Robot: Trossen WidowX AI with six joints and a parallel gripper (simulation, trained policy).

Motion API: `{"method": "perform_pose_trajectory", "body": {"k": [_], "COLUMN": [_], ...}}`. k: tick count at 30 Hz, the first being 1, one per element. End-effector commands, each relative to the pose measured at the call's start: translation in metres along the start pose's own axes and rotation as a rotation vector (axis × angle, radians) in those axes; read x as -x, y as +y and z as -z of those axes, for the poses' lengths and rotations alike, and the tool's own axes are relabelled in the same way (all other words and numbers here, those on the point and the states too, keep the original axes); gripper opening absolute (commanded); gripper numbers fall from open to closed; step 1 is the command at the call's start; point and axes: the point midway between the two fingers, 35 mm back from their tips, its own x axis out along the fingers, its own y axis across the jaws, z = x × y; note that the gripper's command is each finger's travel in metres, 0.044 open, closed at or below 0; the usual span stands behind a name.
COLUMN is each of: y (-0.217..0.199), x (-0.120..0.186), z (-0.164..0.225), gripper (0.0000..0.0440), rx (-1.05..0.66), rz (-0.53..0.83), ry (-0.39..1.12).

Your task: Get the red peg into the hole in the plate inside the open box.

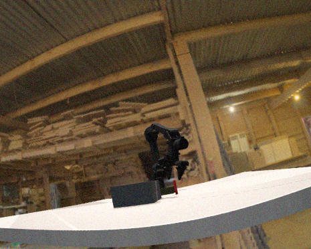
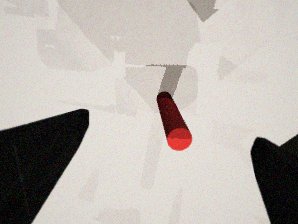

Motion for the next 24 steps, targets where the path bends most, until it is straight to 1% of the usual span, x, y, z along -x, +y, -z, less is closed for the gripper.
{"method": "perform_pose_trajectory", "body": {"k": [1, 8, 10, 11, 17, 24], "y": [0.001, 0.007, 0.007, 0.007, 0.004, 0.002], "x": [-0.016, -0.046, -0.052, -0.055, -0.071, -0.076], "z": [0.004, 0.006, 0.006, 0.007, 0.01, 0.011], "gripper": [0.044, 0.044, 0.0431, 0.0416, 0.0264, 0.0081], "rx": [0.015, 0.039, 0.047, 0.051, 0.061, 0.052], "rz": [-0.001, -0.024, -0.024, -0.022, 0.0, 0.031], "ry": [-0.004, -0.017, -0.017, -0.016, 0.003, 0.019]}}
